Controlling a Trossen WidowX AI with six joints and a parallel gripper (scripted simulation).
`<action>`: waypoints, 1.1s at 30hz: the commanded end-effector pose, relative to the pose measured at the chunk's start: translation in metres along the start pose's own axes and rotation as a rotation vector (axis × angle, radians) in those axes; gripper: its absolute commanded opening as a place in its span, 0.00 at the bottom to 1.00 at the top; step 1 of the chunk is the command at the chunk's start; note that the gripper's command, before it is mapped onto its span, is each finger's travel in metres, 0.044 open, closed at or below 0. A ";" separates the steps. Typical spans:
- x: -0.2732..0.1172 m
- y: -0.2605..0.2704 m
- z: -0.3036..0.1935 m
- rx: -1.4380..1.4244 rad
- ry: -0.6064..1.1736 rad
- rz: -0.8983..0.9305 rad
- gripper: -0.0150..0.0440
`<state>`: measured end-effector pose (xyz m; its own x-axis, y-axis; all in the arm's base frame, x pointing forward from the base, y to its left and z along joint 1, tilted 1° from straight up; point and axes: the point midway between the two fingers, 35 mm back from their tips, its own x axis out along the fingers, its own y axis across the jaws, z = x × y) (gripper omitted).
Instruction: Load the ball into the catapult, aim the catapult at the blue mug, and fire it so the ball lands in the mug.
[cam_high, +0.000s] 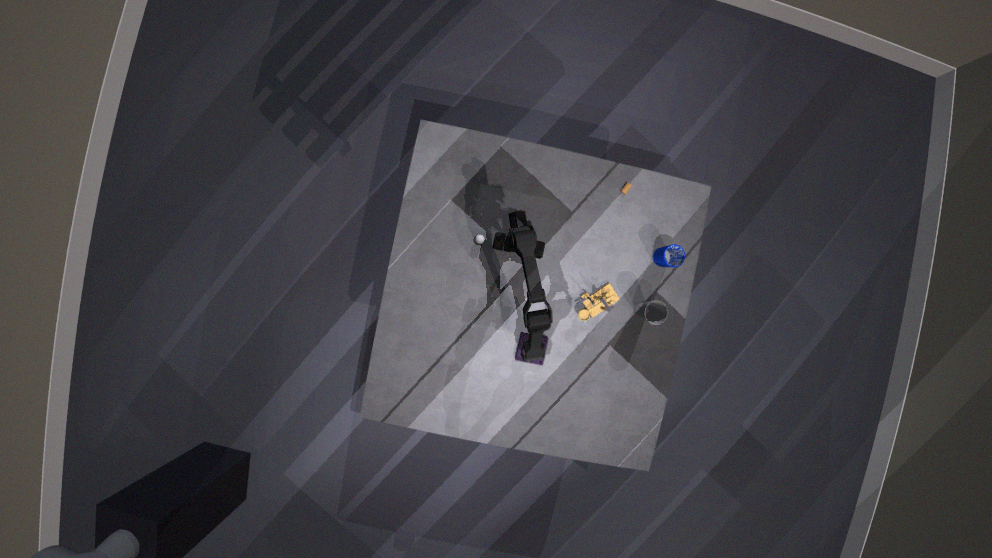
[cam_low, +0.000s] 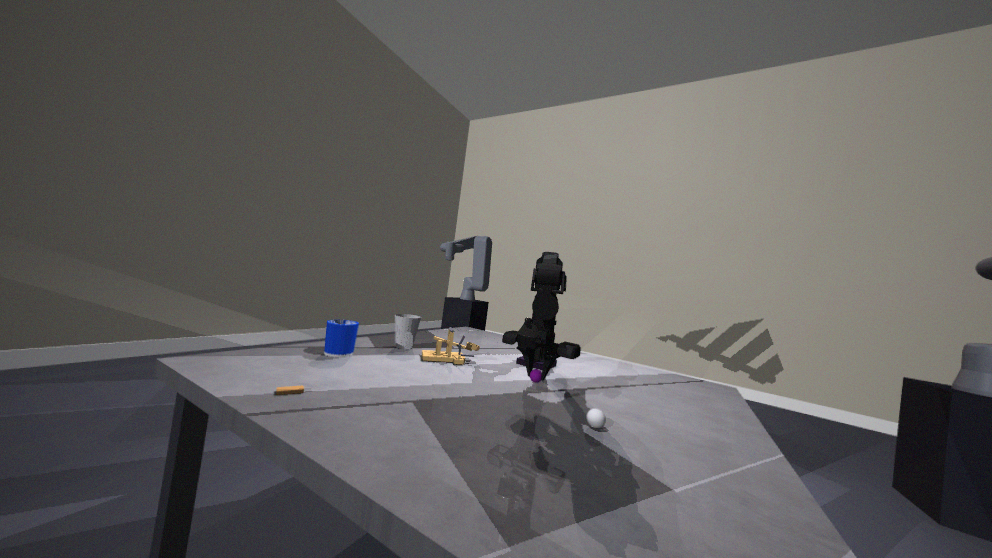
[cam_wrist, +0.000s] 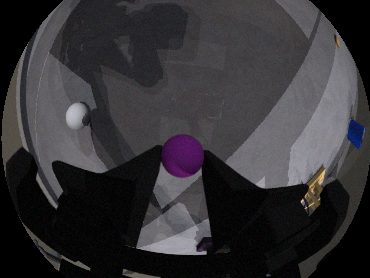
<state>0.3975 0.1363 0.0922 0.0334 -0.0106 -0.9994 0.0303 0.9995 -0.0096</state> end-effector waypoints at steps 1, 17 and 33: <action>-0.024 -0.001 0.001 -0.003 -0.007 0.001 0.25; -0.068 -0.010 -0.003 0.005 -0.004 -0.001 0.25; -0.058 -0.123 -0.013 0.190 0.079 -0.022 0.25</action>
<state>0.3857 0.0373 0.1493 -0.0345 -0.0253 -0.9991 0.1828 0.9827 -0.0312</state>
